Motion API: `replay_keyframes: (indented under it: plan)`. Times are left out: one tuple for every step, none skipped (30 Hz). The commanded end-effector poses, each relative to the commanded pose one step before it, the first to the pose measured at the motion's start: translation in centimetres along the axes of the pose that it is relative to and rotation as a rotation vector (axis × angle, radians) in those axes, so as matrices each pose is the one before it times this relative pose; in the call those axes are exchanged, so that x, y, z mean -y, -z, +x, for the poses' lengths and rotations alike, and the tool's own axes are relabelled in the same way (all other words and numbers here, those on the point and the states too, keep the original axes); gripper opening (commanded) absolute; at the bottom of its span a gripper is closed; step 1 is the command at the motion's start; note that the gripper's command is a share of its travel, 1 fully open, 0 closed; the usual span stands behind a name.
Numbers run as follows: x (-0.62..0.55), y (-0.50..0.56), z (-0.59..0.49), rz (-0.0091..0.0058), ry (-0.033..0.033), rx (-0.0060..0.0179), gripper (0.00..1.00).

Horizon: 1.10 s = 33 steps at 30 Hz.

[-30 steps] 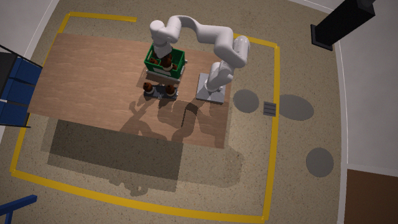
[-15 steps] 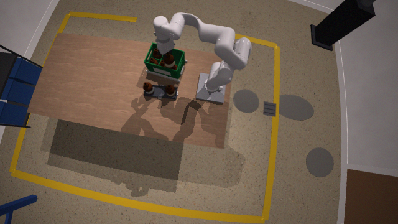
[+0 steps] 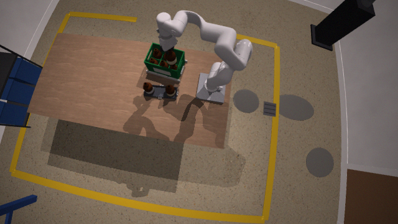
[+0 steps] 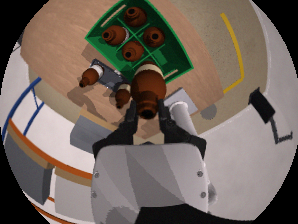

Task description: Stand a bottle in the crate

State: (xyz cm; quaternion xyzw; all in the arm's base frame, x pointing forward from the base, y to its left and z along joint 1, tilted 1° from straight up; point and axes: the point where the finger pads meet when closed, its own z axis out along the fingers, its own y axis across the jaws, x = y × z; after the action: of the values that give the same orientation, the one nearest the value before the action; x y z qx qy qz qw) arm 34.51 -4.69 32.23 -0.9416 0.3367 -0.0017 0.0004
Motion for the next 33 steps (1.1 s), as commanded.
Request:
replay_keyframes:
  plan:
    - [-0.786, 0.161, 0.407, 0.00222, 0.00028, -0.00397, 0.00]
    - [-0.175, 0.003, 0.074, 0.00001, 0.00000, -0.00011, 0.00]
    - [0.000, 0.000, 0.000, 0.00000, 0.00000, 0.00000, 0.00]
    - [0.000, 0.000, 0.000, 0.00000, 0.00000, 0.00000, 0.00]
    - [-0.174, 0.003, 0.072, 0.00001, 0.00000, -0.00011, 0.00]
    - [-0.172, 0.003, 0.071, 0.00001, 0.00000, -0.00010, 0.00]
    - [-0.170, 0.003, 0.069, 0.00001, 0.00000, -0.00010, 0.00]
    - [-0.166, 0.003, 0.072, 0.00001, 0.00000, -0.00010, 0.00]
    - [-0.164, 0.003, 0.070, 0.00000, 0.00000, -0.00010, 0.00]
    - [-0.163, 0.003, 0.068, 0.00000, 0.00000, -0.00010, 0.00]
    - [-0.161, 0.003, 0.066, 0.00000, 0.00000, -0.00010, 0.00]
    - [-0.159, 0.003, 0.065, 0.00000, 0.00000, -0.00010, 0.00]
    - [-0.156, 0.003, 0.064, 0.00000, 0.00000, -0.00010, 0.00]
    - [-0.152, 0.003, 0.065, 0.00000, 0.00000, -0.00009, 0.00]
    - [-0.150, 0.003, 0.064, 0.00000, 0.00000, -0.00009, 0.00]
    - [-0.148, 0.003, 0.062, 0.00000, 0.00000, -0.00009, 0.00]
    - [-0.146, 0.003, 0.060, 0.00000, 0.00000, -0.00009, 0.00]
    - [-0.144, 0.003, 0.059, 0.00000, 0.00000, -0.00009, 0.00]
    - [-0.141, 0.003, 0.057, 0.00000, 0.00000, -0.00009, 0.00]
    - [0.000, 0.000, 0.000, 0.00000, 0.00000, 0.00000, 0.00]
    - [0.000, 0.000, 0.000, 0.00000, 0.00000, 0.00000, 0.00]
    - [-0.137, 0.003, 0.059, -0.00001, 0.00000, -0.00008, 0.00]
    - [-0.135, 0.003, 0.057, -0.00001, 0.00000, -0.00008, 0.00]
    - [-0.133, 0.003, 0.056, -0.00001, 0.00000, -0.00008, 0.00]
    - [-0.130, 0.002, 0.054, -0.00001, 0.00000, -0.00008, 0.00]
    - [-0.128, 0.002, 0.053, -0.00001, 0.00000, -0.00008, 0.00]
    - [-0.125, 0.002, 0.051, -0.00001, 0.00000, -0.00008, 0.00]
    - [-0.123, 0.002, 0.050, -0.00001, 0.00000, -0.00008, 0.00]
    - [-0.119, 0.002, 0.051, -0.00001, 0.00000, -0.00007, 0.00]
    - [-0.116, 0.002, 0.050, -0.00001, 0.00000, -0.00007, 0.00]
    - [-0.114, 0.002, 0.048, -0.00001, 0.00000, -0.00007, 0.00]
    - [-0.111, 0.002, 0.046, -0.00001, 0.00000, -0.00007, 0.00]
    - [-0.108, 0.002, 0.045, -0.00001, 0.00000, -0.00007, 0.00]
